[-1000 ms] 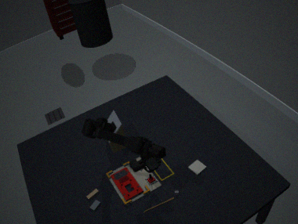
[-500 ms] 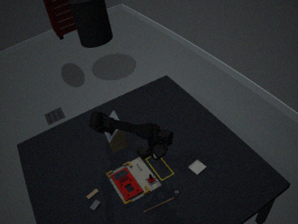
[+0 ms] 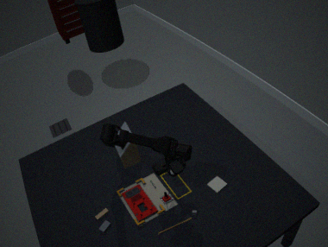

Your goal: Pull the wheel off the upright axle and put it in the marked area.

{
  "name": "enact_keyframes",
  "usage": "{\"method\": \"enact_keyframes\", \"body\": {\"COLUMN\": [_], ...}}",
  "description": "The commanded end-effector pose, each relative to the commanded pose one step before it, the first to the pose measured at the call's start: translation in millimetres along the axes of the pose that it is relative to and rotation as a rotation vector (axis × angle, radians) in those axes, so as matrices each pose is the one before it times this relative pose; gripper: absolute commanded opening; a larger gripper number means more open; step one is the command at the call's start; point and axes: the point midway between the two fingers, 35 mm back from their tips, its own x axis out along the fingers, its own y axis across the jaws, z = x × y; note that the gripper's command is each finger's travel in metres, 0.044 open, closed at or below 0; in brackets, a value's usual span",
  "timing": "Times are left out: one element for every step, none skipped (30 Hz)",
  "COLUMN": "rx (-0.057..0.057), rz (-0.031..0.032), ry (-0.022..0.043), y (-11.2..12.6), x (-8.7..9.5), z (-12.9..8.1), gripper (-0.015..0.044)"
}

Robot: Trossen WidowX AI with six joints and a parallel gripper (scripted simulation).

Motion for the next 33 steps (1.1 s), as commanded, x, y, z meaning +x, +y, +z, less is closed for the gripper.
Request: {"method": "enact_keyframes", "body": {"rx": [-0.0099, -0.0001, -0.0001, -0.0001, 0.0000, 0.0000, 0.0000, 0.0001, 0.0001, 0.0001, 0.0001, 0.0001, 0.0001, 0.0000, 0.0000, 0.0000, 0.0000, 0.0000, 0.0000, 0.0000, 0.0083, 0.0000, 0.0000, 0.0000, 0.0000, 0.0000, 0.0000, 0.0000, 0.0000, 0.0000, -0.0003, -0.0006, -0.0008], "rz": [-0.00742, 0.00022, 0.00019, 0.00010, -0.00005, -0.00022, -0.00039, -0.00056, -0.00072, -0.00089, -0.00105, -0.00099, -0.00065, -0.00022, 0.00000, 0.00000, 0.00000, 0.00000, 0.00000, 0.00000, 0.00668, 0.00000, 0.00000, 0.00000, 0.00000, 0.00000, 0.00000, 0.00000, 0.00000, 0.00000, 0.00011, 0.00018, 0.00015], "ry": [0.00262, -0.00014, -0.00015, -0.00015, -0.00013, -0.00008, -0.00003, 0.00003, 0.00009, 0.00016, 0.00023, 0.00025, 0.00018, 0.00006, 0.00000, 0.00000, 0.00000, 0.00000, 0.00000, 0.00000, -0.00363, 0.00000, 0.00000, 0.00000, 0.00000, 0.00000, 0.00000, 0.00000, 0.00000, 0.00000, 0.00006, 0.00014, 0.00020], "y": [-0.71, 0.14, 0.13, 0.10, 0.03, -0.05, -0.13, -0.20, -0.27, -0.34, -0.40, -0.37, -0.24, -0.08, 0.00, 0.00, 0.00, 0.00, 0.00, 0.00, 1.40, 0.00, 0.00, 0.00, 0.00, 0.00, 0.00, 0.00, 0.00, 0.00, 0.12, 0.24, 0.28], "x": [10.71, 4.49, 5.59, 6.69, 7.34, 7.46, 7.42, 7.37, 7.31, 7.25, 7.18, 5.85, 3.51, 1.17, 0.00, 0.00, 0.00, 0.00, 0.00, 0.00, -4.00, 0.00, 0.00, 0.00, 0.00, 0.00, 0.00, 0.00, 0.00, 0.00, -1.88, -3.93, -5.18], "z": [-1.72, 0.44, 0.46, 0.43, 0.32, 0.17, 0.00, -0.17, -0.34, -0.50, -0.67, -0.67, -0.46, -0.16, 0.00, 0.00, 0.00, 0.00, 0.00, 0.00, 2.34, 0.00, 0.00, 0.00, 0.00, 0.00, 0.00, 0.00, 0.00, 0.00, 0.19, 0.36, 0.39], "gripper": [0.0000, 0.0000, 0.0000, 0.0000, 0.0000, 0.0000, 0.0000, 0.0000, 0.0000, 0.0000, 0.0000, 0.0000, 0.0000, 0.0000, 0.0000, 0.0000, 0.0000, 0.0000, 0.0000, 0.0000, 0.0026, 0.0053, 0.0079, 0.0105, 0.0131, 0.0157, 0.0184, 0.0210, 0.0236, 0.0263, 0.0289, 0.0300, 0.0300]}}
